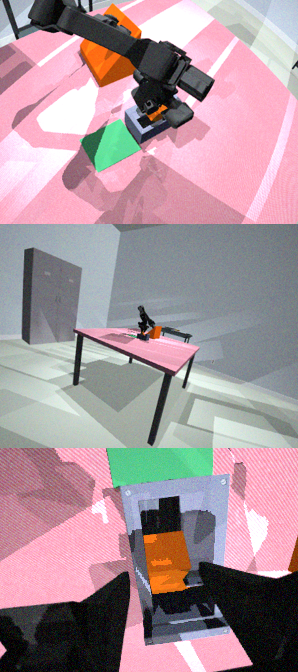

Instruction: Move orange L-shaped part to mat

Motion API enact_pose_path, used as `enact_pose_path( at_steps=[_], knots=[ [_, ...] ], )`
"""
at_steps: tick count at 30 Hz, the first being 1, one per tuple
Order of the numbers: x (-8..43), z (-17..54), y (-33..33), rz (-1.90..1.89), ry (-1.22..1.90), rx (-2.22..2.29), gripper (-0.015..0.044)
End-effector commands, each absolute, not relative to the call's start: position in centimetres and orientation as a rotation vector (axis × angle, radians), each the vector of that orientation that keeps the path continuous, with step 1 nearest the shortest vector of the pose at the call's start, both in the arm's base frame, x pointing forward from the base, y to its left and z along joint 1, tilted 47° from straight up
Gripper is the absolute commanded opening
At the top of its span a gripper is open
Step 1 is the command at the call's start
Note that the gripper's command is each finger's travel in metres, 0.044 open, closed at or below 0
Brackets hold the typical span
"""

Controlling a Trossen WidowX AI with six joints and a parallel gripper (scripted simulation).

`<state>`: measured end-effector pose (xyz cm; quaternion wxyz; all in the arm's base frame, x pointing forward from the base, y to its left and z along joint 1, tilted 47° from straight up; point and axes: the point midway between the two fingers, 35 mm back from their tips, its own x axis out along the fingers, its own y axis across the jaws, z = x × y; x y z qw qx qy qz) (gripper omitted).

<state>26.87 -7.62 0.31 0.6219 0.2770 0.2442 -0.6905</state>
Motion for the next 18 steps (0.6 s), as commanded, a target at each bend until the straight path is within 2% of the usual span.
enact_pose_path(
  at_steps=[1, 13, 18],
  knots=[
    [26.5, -0.2, -8.3, -1.591, 0.565, 0.625, 0.028],
    [26.3, -1.1, -9.3, -1.592, 0.563, 0.623, 0.028],
    [26.6, -0.9, -9.0, -1.59, 0.559, 0.633, 0.0149]
  ],
)
